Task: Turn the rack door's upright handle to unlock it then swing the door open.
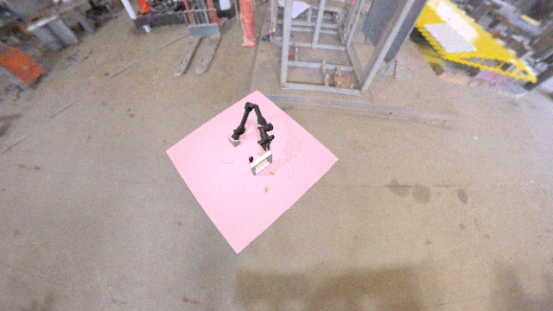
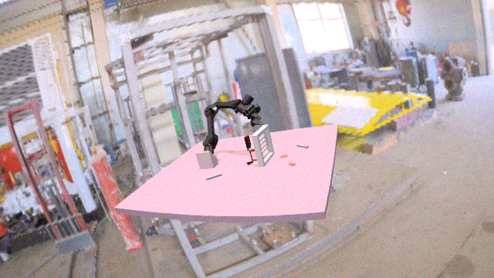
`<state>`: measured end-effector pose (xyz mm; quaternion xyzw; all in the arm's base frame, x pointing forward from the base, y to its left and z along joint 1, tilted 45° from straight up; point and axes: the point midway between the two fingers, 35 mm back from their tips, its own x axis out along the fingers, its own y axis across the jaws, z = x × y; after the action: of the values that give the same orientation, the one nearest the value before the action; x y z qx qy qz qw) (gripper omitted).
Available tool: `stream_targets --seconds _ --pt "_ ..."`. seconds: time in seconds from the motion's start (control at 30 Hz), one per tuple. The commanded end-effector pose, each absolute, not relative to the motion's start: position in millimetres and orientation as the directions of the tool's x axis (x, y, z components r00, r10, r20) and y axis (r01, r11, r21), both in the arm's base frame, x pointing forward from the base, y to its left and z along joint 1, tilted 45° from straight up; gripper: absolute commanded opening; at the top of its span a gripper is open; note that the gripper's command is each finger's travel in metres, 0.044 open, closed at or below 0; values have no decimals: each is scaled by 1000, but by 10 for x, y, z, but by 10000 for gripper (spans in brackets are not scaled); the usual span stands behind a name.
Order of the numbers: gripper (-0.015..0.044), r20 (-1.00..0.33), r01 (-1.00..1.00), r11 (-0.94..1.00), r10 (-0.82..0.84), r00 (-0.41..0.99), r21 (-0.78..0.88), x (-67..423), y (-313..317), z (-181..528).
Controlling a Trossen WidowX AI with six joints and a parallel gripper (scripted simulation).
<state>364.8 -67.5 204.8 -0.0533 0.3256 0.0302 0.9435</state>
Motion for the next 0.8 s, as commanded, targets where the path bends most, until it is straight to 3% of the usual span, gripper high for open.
stream_targets --seconds 0.0,0.37,0.77 --pt "300 -697 -122 992 59 714 -41 3660 -787 1871" --pt "300 -825 -157 982 172 539 102 3589 -1026 1514" --pt "300 -867 -128 942 335 368 309 3439 -1254 1203"
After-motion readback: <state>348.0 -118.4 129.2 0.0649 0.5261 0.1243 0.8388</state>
